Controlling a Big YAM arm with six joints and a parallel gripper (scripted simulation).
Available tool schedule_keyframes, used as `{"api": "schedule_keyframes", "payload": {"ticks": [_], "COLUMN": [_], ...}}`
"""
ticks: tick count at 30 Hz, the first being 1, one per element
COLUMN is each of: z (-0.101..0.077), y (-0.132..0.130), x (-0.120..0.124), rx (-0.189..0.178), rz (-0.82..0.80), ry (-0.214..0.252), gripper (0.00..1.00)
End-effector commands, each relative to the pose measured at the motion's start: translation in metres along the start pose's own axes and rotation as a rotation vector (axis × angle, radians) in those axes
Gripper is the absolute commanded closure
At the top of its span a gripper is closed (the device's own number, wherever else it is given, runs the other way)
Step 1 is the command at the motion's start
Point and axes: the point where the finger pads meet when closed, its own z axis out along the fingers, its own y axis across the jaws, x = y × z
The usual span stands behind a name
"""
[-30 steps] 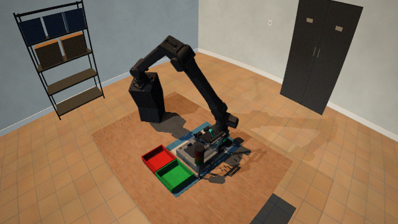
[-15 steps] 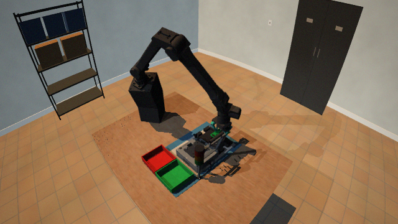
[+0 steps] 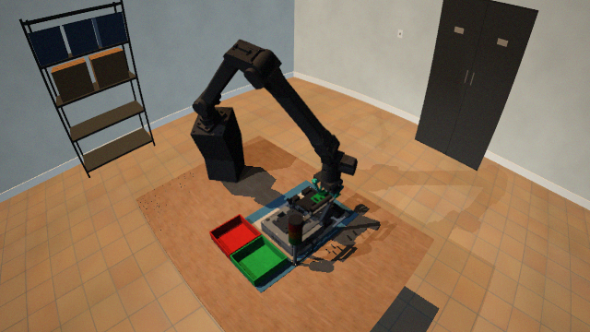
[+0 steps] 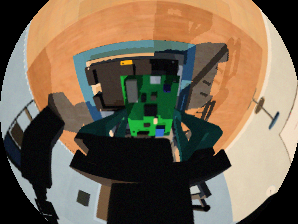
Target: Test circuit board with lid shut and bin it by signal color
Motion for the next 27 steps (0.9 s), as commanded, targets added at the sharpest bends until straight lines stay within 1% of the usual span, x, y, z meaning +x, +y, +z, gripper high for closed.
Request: {"api": "schedule_keyframes", "payload": {"ticks": [1,20,22,23,25,27], "z": [-0.012,-0.013,-0.016,-0.020,-0.016,-0.016], "y": [-0.009,-0.008,-0.008,-0.014,-0.015,-0.015], "x": [-0.016,-0.015,-0.008,-0.003,0.009,0.013], "rx": [0.030,0.031,0.034,0.044,0.039,0.040], "rz": [-0.006,-0.026,-0.021,-0.009,0.008,0.009], "ry": [-0.015,-0.016,-0.016,-0.019,-0.014,-0.015], "gripper": [0.28,0.28,0.28,0.28,0.28,0.28]}}
